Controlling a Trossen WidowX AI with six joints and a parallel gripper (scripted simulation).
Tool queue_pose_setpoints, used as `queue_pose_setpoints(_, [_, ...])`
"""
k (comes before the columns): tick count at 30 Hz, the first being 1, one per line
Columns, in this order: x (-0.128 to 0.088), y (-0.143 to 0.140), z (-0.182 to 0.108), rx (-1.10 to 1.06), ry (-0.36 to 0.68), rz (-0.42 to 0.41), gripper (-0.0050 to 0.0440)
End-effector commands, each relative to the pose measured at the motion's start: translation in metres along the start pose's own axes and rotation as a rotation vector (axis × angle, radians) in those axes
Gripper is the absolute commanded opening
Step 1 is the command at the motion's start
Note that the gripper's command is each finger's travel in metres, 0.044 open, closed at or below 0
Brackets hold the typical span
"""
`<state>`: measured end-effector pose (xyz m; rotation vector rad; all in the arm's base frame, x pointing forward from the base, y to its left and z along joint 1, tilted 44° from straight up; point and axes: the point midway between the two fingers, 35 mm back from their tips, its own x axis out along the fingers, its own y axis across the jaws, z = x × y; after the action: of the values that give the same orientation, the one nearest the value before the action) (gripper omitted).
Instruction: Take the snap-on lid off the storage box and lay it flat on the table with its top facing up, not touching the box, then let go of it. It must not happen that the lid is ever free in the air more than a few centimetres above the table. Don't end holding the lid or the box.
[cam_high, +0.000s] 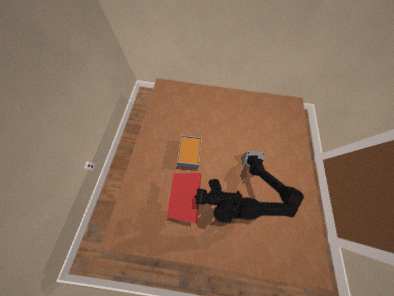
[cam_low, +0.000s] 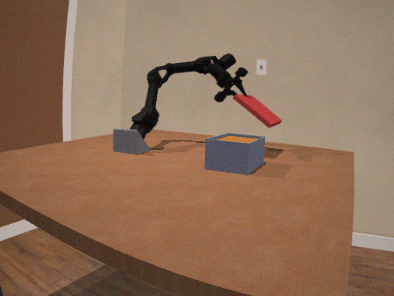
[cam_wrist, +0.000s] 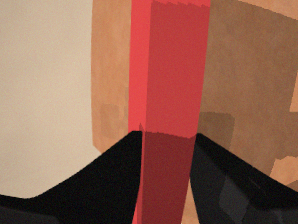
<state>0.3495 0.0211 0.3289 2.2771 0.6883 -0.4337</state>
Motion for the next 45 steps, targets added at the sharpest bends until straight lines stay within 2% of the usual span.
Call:
queue_pose_setpoints(1, [0.001,-0.003,0.002,0.001,-0.006,0.011,-0.0050])
queue_pose_setpoints(45, [0.024,-0.029,0.002,0.001,-0.006,0.011,-0.0050])
